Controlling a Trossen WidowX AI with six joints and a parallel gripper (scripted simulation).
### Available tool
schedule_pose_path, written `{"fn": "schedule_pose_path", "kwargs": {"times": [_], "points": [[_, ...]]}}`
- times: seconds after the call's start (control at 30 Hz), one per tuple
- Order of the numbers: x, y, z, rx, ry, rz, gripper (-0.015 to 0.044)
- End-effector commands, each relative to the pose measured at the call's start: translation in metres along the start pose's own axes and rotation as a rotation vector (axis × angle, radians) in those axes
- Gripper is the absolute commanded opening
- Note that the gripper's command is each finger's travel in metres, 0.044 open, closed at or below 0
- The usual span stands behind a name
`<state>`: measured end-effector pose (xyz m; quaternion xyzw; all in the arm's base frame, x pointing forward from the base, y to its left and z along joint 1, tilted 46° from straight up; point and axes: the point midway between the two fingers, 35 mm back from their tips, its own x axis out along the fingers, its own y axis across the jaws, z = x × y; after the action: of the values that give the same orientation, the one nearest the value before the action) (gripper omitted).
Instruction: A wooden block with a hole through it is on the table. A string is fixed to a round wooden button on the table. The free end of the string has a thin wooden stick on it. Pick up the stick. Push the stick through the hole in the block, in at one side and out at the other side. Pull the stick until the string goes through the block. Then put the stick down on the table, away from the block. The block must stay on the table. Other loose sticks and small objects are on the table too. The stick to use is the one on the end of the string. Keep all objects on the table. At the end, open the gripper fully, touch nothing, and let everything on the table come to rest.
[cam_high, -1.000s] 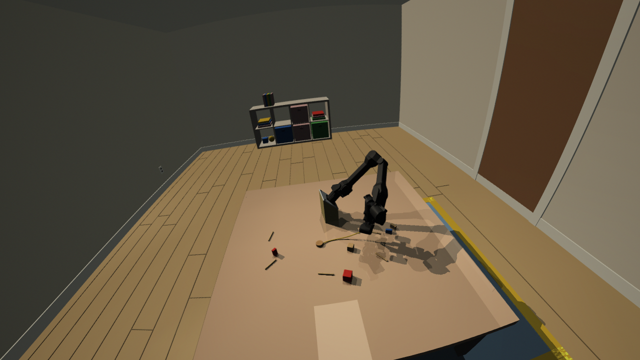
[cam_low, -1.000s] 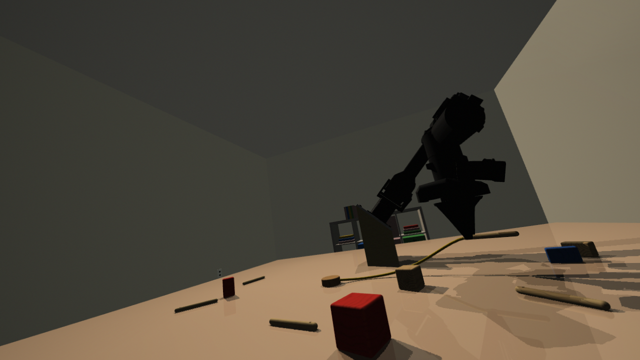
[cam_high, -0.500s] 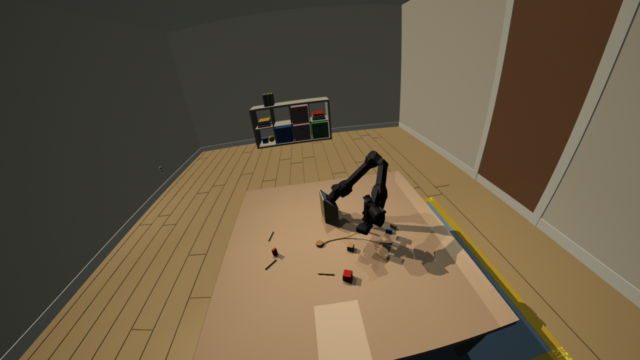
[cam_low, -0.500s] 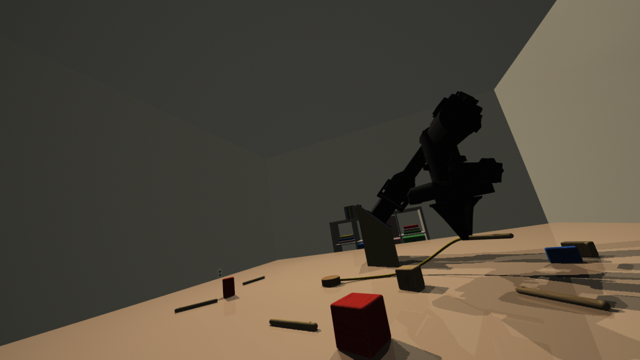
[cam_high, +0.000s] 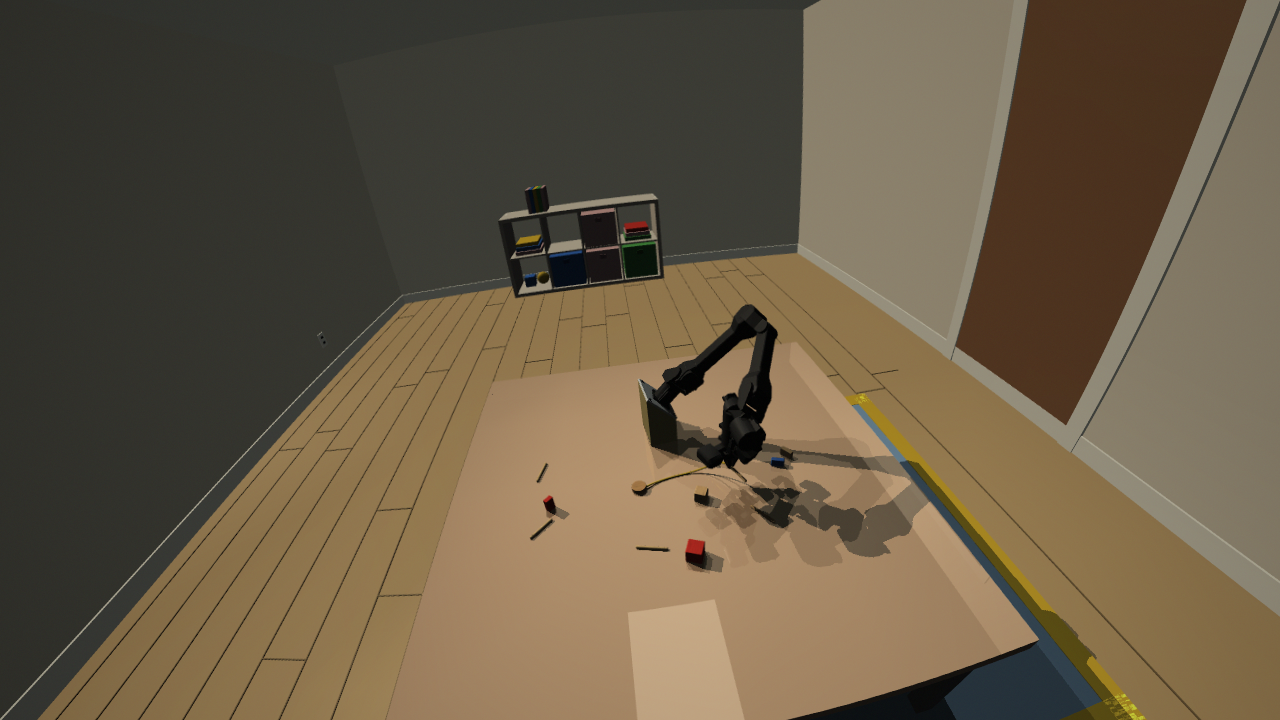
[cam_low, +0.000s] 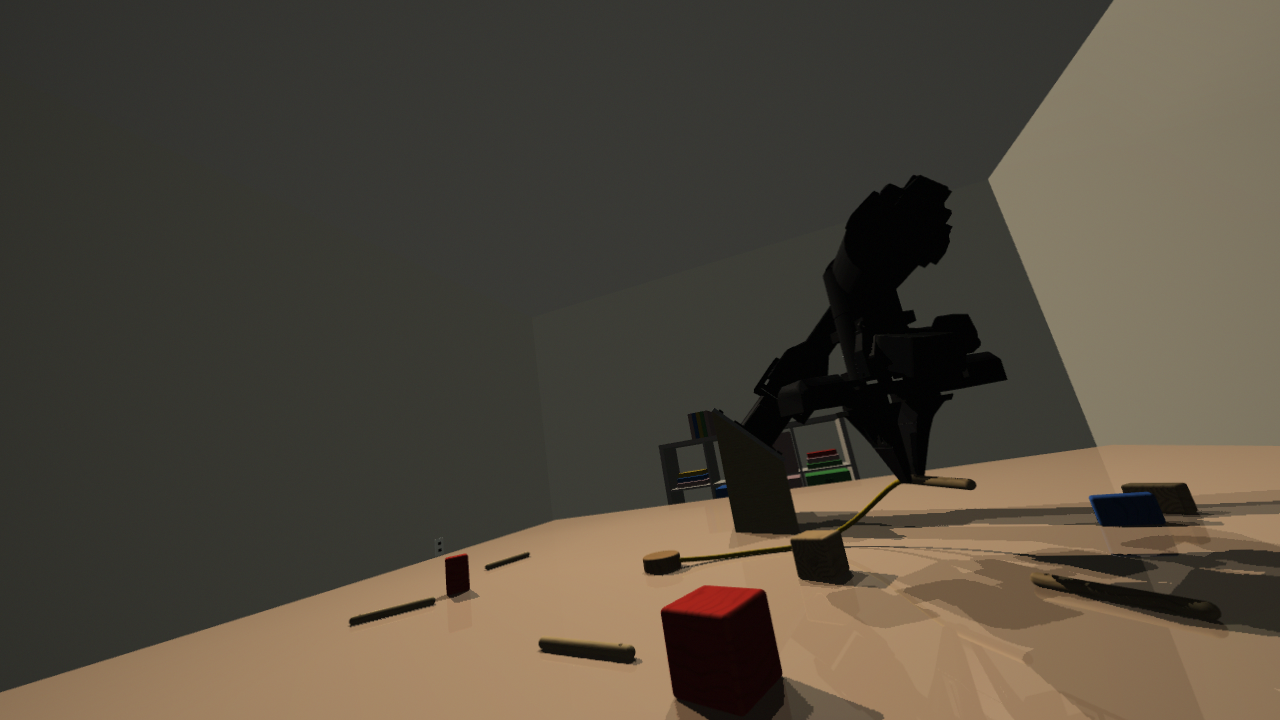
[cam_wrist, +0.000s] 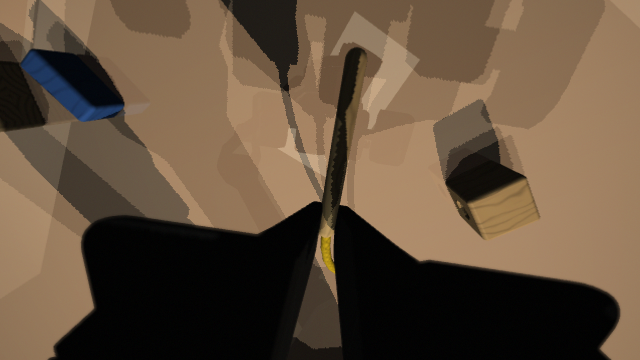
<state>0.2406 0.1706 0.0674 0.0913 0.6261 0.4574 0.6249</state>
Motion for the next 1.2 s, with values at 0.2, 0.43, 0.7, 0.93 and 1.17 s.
{"fn": "schedule_pose_path", "kwargs": {"times": [0.2, 0.43, 0.7, 0.93, 1.17], "points": [[-0.001, -0.013, 0.000, 0.304, 0.019, -0.004, 0.0000], [-0.001, -0.023, 0.000, 0.525, 0.032, -0.006, 0.0000], [-0.001, -0.033, -0.002, 0.778, 0.048, -0.011, 0.0000], [-0.001, -0.043, -0.003, 1.001, 0.063, -0.017, 0.0000], [-0.002, -0.052, -0.005, 1.225, 0.078, -0.026, 0.0000]]}}
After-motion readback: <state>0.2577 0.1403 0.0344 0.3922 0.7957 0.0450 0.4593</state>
